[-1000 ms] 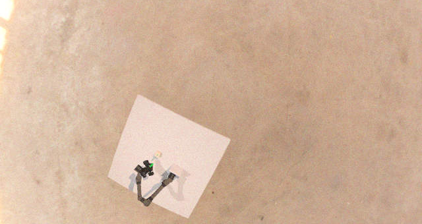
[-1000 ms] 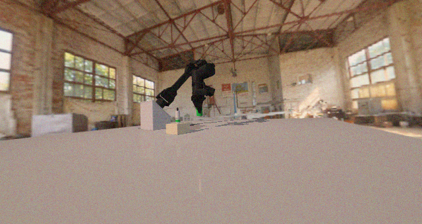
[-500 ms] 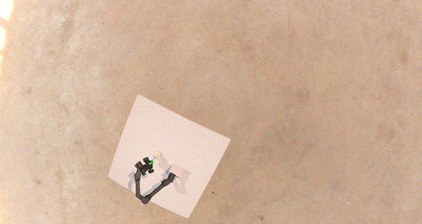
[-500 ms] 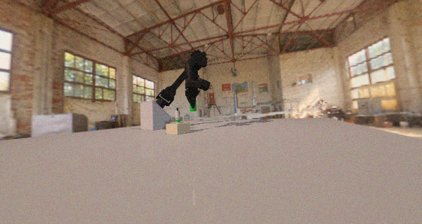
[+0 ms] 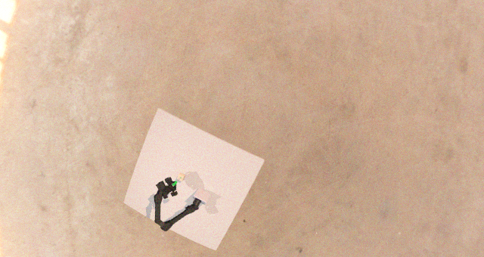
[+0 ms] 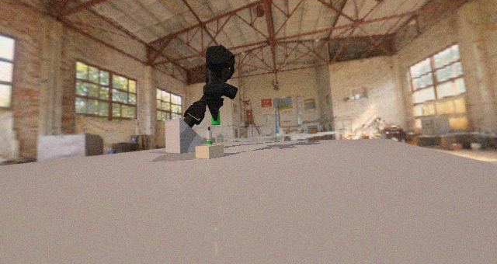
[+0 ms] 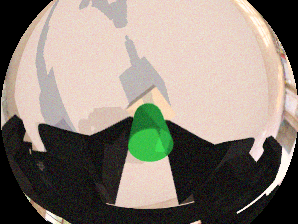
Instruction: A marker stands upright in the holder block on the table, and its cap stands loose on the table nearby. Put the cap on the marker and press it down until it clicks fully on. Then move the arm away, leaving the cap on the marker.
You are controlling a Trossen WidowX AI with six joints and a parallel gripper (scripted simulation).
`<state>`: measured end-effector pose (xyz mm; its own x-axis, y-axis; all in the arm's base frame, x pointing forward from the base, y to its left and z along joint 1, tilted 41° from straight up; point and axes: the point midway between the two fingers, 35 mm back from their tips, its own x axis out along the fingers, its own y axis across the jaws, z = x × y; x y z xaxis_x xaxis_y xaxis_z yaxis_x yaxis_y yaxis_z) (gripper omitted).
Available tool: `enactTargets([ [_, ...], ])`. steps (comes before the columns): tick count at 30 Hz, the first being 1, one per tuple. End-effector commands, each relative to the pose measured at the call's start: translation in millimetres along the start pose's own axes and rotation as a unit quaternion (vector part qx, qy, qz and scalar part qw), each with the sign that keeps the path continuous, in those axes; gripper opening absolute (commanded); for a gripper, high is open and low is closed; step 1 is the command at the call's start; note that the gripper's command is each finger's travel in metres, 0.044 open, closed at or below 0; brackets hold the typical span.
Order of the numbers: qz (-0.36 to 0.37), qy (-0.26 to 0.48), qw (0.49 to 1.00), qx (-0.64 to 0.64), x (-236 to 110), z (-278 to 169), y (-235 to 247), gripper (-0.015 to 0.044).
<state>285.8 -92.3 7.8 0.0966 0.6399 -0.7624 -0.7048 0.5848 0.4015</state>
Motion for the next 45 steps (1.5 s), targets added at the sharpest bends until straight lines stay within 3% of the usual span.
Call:
enactTargets([
  [1,0.001,0.0,1.0,-0.001,-6,-12,-7,0.0],
  [16,0.003,-0.002,1.0,-0.002,-2,-24,-13,0.0],
  [45,0.003,-0.003,1.0,-0.002,44,-23,-13,0.0],
])
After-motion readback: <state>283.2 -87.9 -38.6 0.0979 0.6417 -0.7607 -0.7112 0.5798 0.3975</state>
